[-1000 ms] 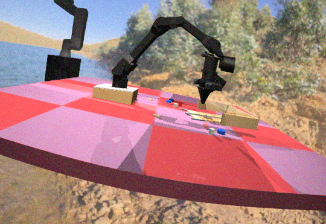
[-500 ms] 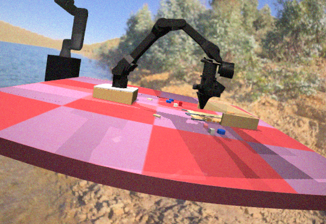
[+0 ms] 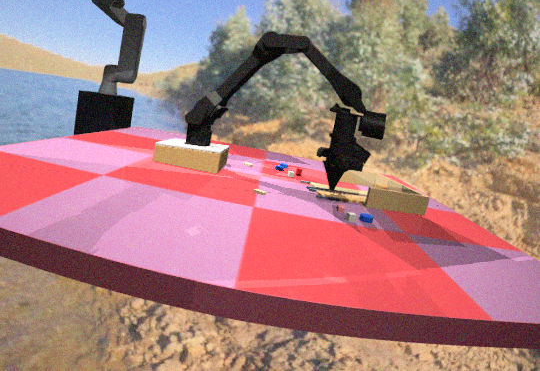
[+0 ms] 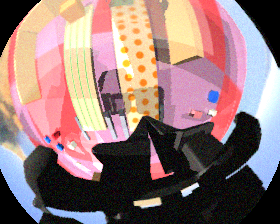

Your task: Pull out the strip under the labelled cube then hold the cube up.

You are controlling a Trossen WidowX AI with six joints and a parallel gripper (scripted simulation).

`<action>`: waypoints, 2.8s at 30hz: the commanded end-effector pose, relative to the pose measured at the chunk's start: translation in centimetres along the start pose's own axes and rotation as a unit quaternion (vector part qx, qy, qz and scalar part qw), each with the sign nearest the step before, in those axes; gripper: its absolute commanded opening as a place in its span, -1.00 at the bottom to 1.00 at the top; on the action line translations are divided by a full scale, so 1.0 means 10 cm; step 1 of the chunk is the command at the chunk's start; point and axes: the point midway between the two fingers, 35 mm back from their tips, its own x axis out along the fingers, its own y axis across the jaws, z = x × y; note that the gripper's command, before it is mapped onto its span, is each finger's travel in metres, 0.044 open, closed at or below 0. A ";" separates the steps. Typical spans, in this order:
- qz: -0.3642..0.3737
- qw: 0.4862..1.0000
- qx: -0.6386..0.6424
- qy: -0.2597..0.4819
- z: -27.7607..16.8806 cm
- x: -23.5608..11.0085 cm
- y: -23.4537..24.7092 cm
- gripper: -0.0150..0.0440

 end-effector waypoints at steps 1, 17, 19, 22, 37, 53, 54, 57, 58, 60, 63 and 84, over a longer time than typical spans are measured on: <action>0.000 1.000 -0.002 0.005 -0.03 0.11 0.00 -0.49; 0.000 1.000 -0.002 0.005 -0.03 0.14 0.00 -0.49; 0.000 1.000 -0.002 0.005 -0.03 0.14 0.00 -0.49; 0.000 1.000 -0.002 0.005 -0.03 0.14 0.00 -0.49; 0.000 1.000 -0.002 0.005 -0.03 0.15 0.00 -0.49; 0.000 1.000 -0.002 0.005 -0.03 0.16 0.00 -0.49; 0.000 1.000 -0.002 0.005 -0.03 0.16 0.00 -0.49; 0.000 1.000 -0.002 0.005 -0.03 0.17 0.00 -0.49; 0.000 1.000 -0.002 0.005 -0.03 0.17 0.00 -0.49; 0.000 1.000 -0.002 0.005 -0.03 0.17 0.00 -0.49; 0.000 1.000 -0.002 0.005 -0.03 0.17 0.00 -0.49; 0.001 1.000 -0.002 0.005 -0.09 0.19 0.01 -0.49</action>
